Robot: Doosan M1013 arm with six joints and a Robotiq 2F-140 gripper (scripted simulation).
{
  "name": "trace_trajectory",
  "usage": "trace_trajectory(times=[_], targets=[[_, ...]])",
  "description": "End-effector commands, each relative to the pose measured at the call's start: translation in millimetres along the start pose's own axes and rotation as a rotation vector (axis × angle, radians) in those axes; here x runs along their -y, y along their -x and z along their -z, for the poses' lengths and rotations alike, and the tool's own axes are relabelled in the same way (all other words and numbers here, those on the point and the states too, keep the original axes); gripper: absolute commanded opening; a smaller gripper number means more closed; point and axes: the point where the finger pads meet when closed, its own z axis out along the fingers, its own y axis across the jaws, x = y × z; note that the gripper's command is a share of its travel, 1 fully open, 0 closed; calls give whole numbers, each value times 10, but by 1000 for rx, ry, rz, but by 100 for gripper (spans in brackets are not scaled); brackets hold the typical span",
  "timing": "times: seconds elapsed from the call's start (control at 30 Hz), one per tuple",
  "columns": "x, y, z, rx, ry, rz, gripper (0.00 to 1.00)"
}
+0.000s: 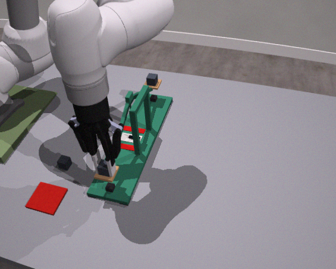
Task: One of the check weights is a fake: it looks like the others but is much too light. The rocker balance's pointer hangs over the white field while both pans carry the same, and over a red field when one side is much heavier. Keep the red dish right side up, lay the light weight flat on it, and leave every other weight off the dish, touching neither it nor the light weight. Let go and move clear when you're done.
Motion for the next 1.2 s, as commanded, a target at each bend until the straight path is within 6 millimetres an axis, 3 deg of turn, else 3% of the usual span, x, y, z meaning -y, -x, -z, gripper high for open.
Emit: trace_trajectory(times=[0.0,0.73,1.17], targets=[[0,1,1,0,0,0,24],[0,1,1,0,0,0,24],[0,1,1,0,0,0,33]])
